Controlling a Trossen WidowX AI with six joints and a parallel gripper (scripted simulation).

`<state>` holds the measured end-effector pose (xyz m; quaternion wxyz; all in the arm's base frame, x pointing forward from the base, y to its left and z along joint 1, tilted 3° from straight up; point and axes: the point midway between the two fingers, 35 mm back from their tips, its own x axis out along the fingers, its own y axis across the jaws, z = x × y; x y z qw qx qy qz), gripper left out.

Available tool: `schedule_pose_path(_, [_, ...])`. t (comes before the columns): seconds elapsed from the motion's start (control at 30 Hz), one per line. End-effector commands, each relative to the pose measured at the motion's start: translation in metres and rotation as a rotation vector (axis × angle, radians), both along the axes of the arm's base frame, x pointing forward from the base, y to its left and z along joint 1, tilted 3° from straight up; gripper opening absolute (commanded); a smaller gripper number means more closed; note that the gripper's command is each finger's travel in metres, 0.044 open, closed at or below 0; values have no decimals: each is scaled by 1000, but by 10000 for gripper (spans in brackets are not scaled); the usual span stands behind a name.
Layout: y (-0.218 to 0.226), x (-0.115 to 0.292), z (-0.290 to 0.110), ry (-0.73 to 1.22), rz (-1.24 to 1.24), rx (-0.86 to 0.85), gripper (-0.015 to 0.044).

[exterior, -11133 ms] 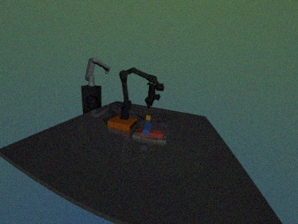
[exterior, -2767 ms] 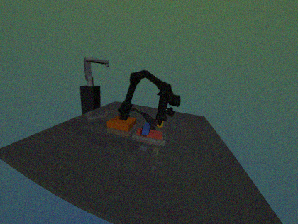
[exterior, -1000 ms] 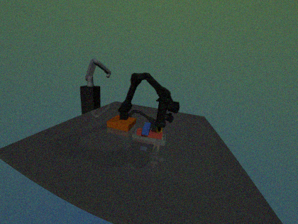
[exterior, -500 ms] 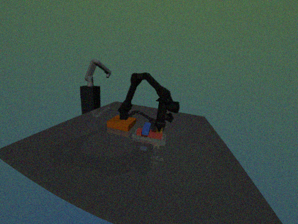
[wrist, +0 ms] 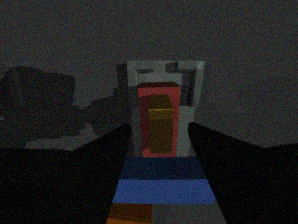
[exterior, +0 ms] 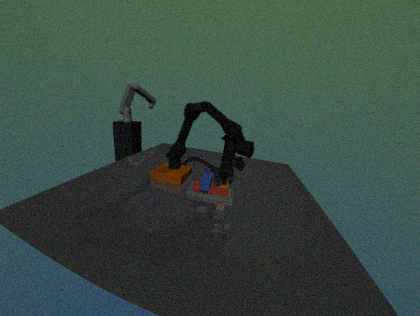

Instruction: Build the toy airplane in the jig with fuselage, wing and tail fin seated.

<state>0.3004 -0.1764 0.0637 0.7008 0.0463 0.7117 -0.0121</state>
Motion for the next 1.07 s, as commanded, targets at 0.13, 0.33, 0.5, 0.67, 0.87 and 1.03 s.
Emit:
schedule_pose_path(0.13, [-3,1,75,-23,1,-18,260])
schedule_pose_path(0.33, [-5,4,75,-23,1,-18,260])
schedule_pose_path(0.5, [-4,5,75,-23,1,-18,260])
schedule_pose_path(0.67, [-4,5,75,-23,1,-18,260])
schedule_pose_path(0.87, [-4,5,75,-23,1,-18,260])
schedule_pose_path(1.03, [-4,5,75,-23,1,-18,260])
